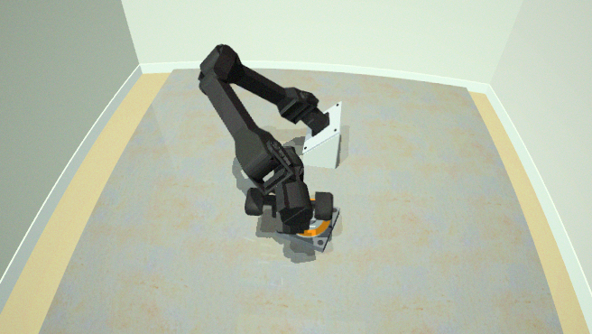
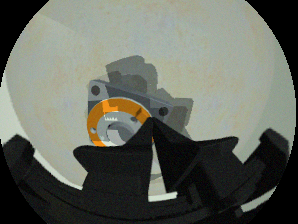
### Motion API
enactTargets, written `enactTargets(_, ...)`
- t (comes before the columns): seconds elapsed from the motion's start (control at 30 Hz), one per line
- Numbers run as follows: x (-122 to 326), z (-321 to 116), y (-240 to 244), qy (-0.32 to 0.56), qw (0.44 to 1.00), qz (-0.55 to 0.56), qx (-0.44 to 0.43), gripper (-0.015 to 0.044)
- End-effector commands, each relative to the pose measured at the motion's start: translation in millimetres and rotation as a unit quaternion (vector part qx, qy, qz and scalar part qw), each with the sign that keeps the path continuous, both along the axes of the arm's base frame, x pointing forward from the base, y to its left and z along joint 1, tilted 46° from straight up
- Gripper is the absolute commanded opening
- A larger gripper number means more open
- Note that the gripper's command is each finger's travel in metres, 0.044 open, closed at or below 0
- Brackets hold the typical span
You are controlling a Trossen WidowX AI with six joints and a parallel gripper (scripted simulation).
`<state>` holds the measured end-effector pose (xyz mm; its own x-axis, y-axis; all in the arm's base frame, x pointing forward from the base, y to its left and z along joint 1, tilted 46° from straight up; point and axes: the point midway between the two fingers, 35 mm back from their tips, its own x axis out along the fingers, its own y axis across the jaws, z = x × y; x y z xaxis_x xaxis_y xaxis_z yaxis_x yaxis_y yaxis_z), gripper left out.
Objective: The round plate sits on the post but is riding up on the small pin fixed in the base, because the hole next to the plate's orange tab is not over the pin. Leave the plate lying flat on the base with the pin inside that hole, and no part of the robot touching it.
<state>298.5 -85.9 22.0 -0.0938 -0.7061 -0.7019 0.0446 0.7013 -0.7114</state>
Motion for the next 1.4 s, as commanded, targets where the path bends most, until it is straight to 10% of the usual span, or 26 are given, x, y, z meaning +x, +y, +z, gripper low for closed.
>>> enactTargets(0.0,7,-4,1,-0.003,1.0,-0.002,-0.001,0.0)
enactTargets(1.37,26,-26,27,-0.004,1.0,-0.002,0.0,0.0)
